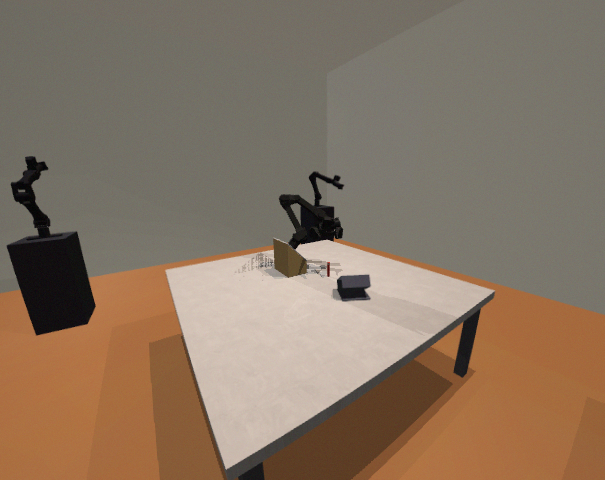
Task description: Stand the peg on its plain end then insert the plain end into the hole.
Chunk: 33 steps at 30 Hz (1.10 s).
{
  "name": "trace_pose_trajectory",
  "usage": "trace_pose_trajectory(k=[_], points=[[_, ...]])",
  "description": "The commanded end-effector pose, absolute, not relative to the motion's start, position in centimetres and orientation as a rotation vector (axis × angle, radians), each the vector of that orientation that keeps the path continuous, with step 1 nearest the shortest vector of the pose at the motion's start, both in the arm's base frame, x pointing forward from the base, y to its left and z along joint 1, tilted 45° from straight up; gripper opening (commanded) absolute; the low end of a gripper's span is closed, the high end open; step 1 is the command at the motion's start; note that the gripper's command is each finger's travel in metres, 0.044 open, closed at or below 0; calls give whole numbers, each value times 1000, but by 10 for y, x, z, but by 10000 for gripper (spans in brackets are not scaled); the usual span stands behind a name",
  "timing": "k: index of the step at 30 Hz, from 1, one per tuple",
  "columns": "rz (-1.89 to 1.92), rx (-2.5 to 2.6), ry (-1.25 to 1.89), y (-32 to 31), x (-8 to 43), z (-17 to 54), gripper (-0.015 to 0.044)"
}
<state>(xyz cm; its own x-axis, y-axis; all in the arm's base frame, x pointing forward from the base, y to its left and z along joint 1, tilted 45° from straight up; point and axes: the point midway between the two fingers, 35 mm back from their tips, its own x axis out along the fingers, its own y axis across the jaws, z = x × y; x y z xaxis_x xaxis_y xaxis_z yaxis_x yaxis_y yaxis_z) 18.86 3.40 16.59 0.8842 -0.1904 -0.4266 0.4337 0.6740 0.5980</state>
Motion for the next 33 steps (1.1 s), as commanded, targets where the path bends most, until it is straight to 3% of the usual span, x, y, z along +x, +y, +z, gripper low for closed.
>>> trace_pose_trajectory(k=[1,33], points=[[-366,681,438,36,190,157,440],[-140,491,1418,66,183,90,440]])
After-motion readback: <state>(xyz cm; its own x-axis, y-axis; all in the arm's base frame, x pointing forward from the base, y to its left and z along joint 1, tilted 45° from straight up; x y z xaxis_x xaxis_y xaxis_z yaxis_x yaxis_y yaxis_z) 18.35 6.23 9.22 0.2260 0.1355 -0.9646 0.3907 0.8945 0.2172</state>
